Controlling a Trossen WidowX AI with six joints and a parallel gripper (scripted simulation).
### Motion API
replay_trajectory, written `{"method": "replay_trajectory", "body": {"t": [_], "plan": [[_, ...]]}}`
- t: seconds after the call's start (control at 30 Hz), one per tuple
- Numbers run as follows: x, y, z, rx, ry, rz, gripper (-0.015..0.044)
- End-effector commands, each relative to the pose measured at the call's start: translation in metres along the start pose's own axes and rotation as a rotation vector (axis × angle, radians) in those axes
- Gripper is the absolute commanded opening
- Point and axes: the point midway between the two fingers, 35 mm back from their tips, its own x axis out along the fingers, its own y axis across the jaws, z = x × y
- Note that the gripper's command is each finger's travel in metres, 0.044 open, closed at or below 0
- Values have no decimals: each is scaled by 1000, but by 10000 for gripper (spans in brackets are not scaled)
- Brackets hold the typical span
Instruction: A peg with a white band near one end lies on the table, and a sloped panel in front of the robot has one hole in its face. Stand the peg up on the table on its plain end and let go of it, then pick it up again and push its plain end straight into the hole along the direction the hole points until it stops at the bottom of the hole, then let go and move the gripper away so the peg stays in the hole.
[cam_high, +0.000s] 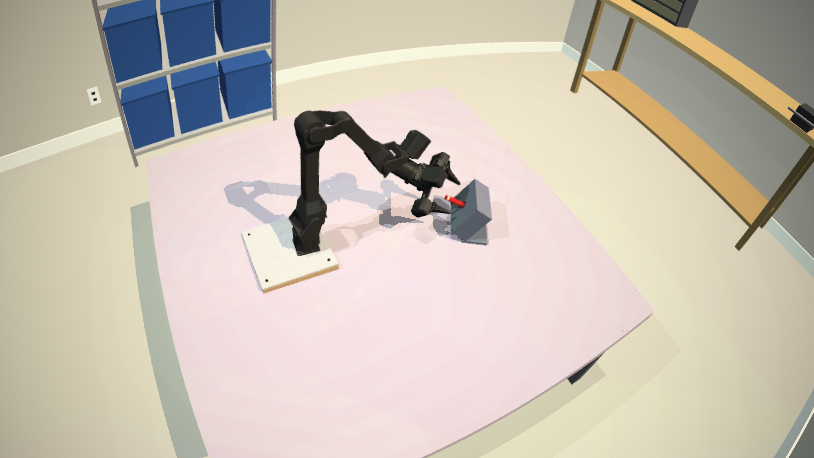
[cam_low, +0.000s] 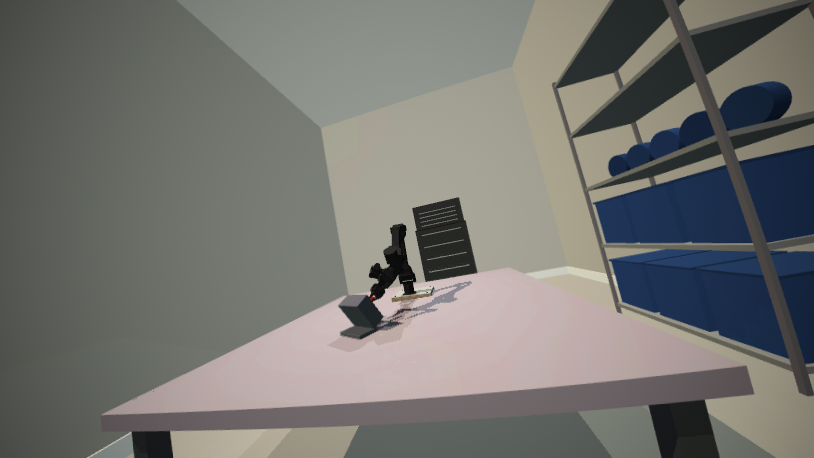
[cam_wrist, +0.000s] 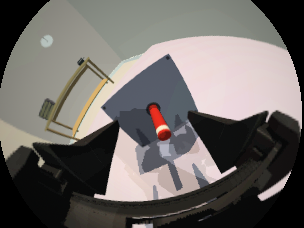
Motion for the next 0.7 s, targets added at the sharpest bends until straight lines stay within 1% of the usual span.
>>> {"method": "replay_trajectory", "body": {"t": [0.0,0.67], "plan": [[-6,1,1,5,-3,0,440],[-31,4,0,3,1,-1,440]]}}
